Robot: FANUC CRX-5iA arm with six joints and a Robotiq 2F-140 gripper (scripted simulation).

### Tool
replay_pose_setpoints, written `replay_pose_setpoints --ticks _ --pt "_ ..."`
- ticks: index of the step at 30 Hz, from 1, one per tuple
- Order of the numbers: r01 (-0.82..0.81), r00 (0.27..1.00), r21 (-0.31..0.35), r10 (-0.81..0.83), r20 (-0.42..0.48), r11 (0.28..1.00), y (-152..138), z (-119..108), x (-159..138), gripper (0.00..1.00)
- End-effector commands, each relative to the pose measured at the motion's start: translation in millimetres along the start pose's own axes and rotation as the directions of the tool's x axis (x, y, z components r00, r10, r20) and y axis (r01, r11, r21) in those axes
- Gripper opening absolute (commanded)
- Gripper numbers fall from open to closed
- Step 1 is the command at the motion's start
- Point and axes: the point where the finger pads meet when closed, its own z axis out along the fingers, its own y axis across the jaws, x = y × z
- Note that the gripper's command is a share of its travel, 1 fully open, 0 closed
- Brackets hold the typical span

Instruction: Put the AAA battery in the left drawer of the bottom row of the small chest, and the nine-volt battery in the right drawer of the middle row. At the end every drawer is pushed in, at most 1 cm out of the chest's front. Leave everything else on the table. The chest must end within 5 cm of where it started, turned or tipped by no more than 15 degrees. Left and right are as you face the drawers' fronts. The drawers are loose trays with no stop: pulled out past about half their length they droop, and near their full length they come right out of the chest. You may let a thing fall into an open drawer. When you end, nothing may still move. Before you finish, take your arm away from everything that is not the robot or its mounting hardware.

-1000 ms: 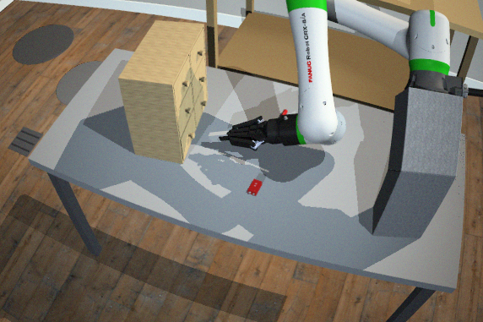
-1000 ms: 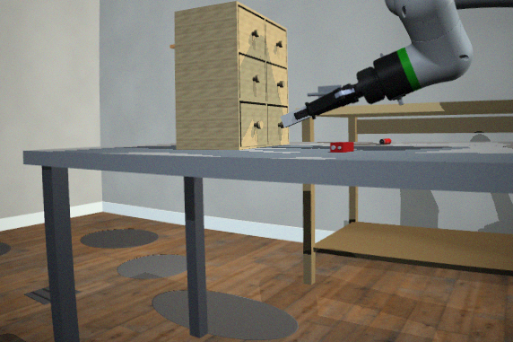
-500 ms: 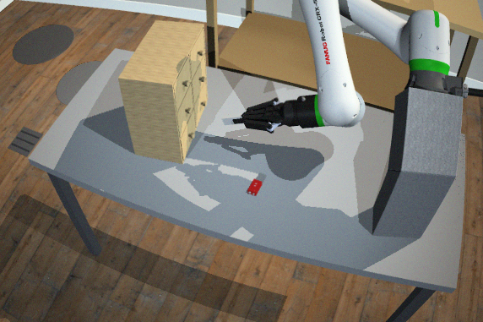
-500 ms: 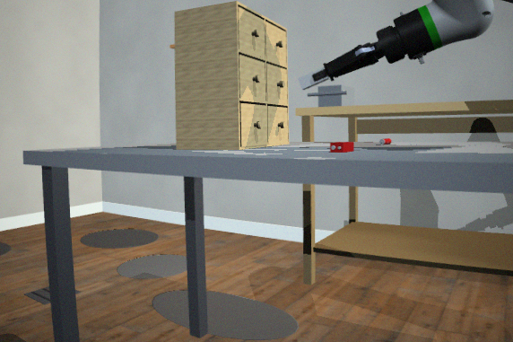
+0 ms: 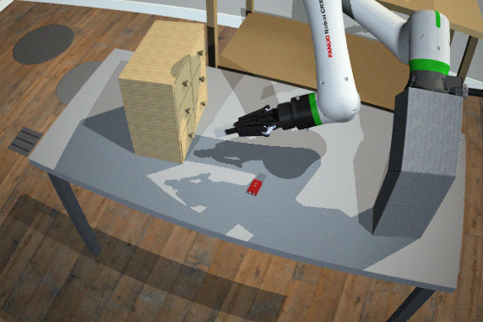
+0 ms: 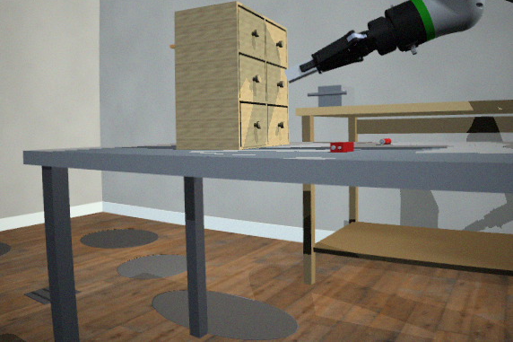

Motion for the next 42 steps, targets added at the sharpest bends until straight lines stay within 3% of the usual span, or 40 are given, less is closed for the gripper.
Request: replay_pose_setpoints --ticks 1,2,4,5,6,9,11,13,14,17,18,21,23,26,28,32,35,38,40,41,42 --pt "-0.117 0.992 0.152 0.109 0.059 0.981 -52 15 2 0.0" --pt "-0.117 0.992 0.152 0.109 0.059 0.981 -52 15 2 0.0" --pt "-0.204 0.976 0.265 0.173 0.134 0.942 -96 17 4 0.0" --pt "-0.204 0.976 0.265 0.173 0.134 0.942 -96 17 4 0.0" --pt "-0.247 0.963 0.32 0.196 0.184 0.915 -119 15 4 0.0" --pt "-0.247 0.963 0.32 0.196 0.184 0.915 -119 15 4 0.0" --pt "-0.333 0.928 0.414 0.217 0.303 0.847 -165 5 5 0.0" --pt "-0.333 0.928 0.414 0.217 0.303 0.847 -165 5 5 0.0" --pt "-0.372 0.905 0.449 0.211 0.369 0.812 -186 -4 3 0.0" --pt "-0.408 0.878 0.476 0.193 0.437 0.779 -205 -14 2 0.0" --pt "-0.44 0.847 0.492 0.166 0.505 0.751 -221 -27 -1 0.0" --pt "-0.467 0.811 0.499 0.129 0.57 0.73 -234 -40 -5 0.0" --pt "-0.492 0.742 0.486 0.055 0.669 0.723 -245 -69 -15 0.0" --pt "-0.5 0.726 0.486 0.041 0.686 0.717 -245 -69 -15 0.0" --pt "-0.499 0.627 0.445 -0.045 0.777 0.744 -239 -95 -26 0.0" --pt "-0.44 0.537 0.373 -0.094 0.838 0.817 -200 -124 -36 0.0" --pt "-0.4 0.472 0.331 -0.117 0.874 0.855 -181 -131 -36 0.0" --pt "-0.352 0.438 0.285 -0.113 0.892 0.892 -140 -139 -31 0.0" --pt "-0.332 0.41 0.266 -0.116 0.905 0.905 -140 -139 -31 0.0" --pt "-0.319 0.405 0.249 -0.106 0.908 0.915 -119 -141 -26 0.0" --pt "-0.319 0.405 0.249 -0.106 0.908 0.915 -119 -141 -26 0.0"
